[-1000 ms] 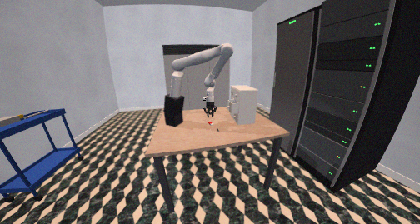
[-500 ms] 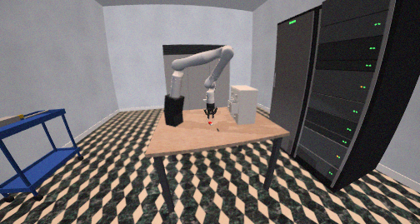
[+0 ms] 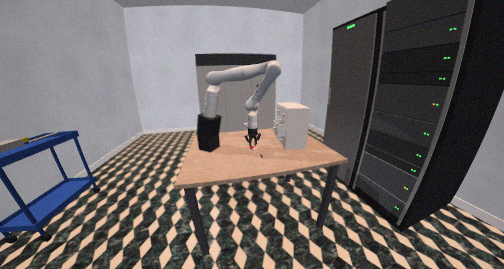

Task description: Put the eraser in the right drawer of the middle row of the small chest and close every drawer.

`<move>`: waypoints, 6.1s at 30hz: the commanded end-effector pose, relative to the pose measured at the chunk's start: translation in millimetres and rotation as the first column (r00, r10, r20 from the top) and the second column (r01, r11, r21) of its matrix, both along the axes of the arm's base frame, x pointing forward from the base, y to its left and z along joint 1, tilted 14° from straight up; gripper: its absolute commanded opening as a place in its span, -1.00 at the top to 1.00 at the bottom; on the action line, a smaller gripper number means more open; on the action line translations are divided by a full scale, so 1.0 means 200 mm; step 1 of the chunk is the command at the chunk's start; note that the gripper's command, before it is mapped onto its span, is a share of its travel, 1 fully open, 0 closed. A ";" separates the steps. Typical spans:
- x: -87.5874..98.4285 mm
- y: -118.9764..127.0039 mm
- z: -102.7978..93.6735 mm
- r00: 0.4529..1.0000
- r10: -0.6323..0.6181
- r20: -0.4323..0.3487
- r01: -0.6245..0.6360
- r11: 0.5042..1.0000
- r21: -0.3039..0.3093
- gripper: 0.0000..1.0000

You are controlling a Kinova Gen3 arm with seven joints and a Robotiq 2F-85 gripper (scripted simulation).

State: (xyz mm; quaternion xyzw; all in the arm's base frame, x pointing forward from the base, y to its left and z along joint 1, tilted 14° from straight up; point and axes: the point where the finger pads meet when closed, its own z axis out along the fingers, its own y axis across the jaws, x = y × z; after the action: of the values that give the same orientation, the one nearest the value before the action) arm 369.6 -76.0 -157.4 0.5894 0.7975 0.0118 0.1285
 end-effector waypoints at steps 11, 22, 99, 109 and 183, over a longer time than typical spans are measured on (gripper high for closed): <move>-0.01 0.00 -0.03 1.000 -0.001 -0.006 0.001 1.000 0.002 0.23; -0.01 0.00 -0.03 1.000 -0.001 -0.006 0.001 1.000 0.002 0.23; -0.02 0.01 0.03 1.000 -0.001 -0.006 0.001 1.000 0.002 0.63; -0.08 0.04 0.28 1.000 -0.001 -0.006 0.001 1.000 0.002 0.63; 0.17 1.03 0.28 0.660 0.729 -0.182 -0.751 0.650 -0.117 0.63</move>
State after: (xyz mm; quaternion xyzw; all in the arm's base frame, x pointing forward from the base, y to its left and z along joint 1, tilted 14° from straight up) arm 402.1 114.6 -101.5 0.2159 0.9685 -0.0467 0.1152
